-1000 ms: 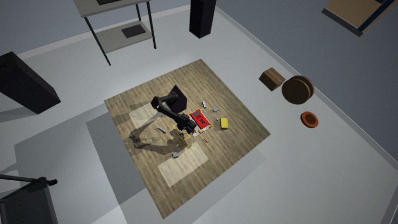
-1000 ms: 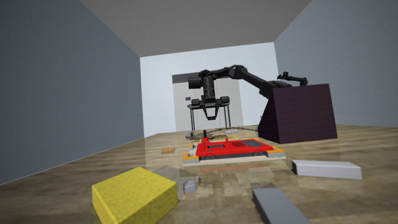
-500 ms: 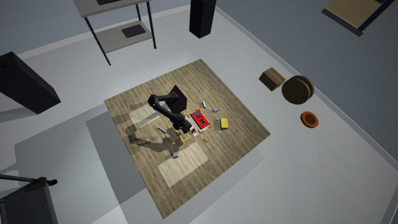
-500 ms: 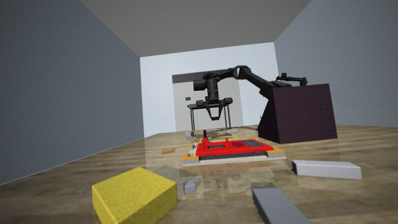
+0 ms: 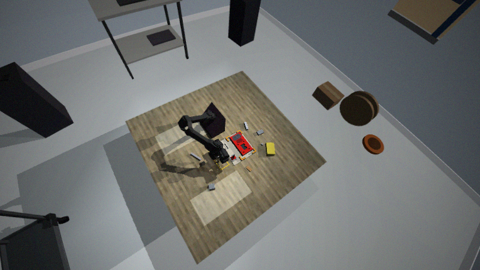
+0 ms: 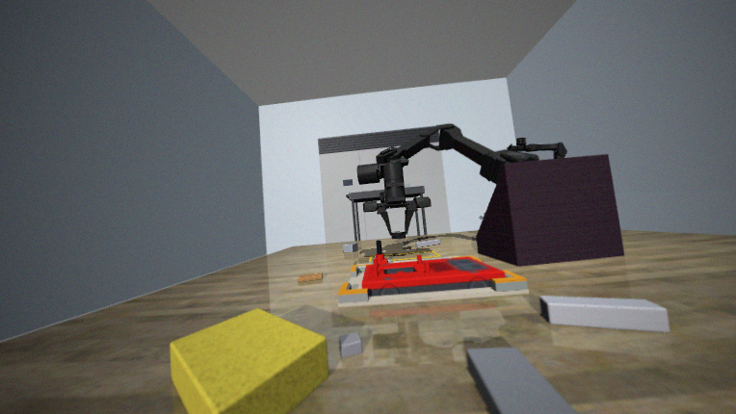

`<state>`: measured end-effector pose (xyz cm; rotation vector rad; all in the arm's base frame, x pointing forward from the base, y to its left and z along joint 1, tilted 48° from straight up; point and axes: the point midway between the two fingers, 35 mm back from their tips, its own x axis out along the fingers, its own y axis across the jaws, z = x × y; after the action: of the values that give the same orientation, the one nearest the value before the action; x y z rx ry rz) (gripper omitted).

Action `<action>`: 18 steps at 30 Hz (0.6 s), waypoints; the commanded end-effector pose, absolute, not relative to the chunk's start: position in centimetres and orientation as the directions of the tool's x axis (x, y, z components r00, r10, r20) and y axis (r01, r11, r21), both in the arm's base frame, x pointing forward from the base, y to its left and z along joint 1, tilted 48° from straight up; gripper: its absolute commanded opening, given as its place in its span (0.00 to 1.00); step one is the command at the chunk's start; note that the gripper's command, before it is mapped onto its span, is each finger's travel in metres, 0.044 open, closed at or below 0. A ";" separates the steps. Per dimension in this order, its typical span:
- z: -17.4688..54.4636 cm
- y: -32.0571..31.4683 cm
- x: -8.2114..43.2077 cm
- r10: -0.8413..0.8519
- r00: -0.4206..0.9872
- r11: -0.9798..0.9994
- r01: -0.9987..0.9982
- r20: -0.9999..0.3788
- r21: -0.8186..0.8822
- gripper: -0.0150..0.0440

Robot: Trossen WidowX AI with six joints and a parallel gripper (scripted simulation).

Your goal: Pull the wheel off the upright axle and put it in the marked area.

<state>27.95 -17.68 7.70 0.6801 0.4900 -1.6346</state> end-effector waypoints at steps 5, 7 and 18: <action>4.7 -20.7 27.1 -0.732 -0.103 -0.175 0.984 -0.674 0.039 0.25; 4.2 -21.4 26.9 -0.733 -0.103 -0.174 0.984 -0.672 0.039 0.25; 4.3 -21.4 26.9 -0.737 -0.102 -0.178 0.983 -0.669 0.047 0.48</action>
<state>26.89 -21.45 4.28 0.6684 0.4941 -1.6442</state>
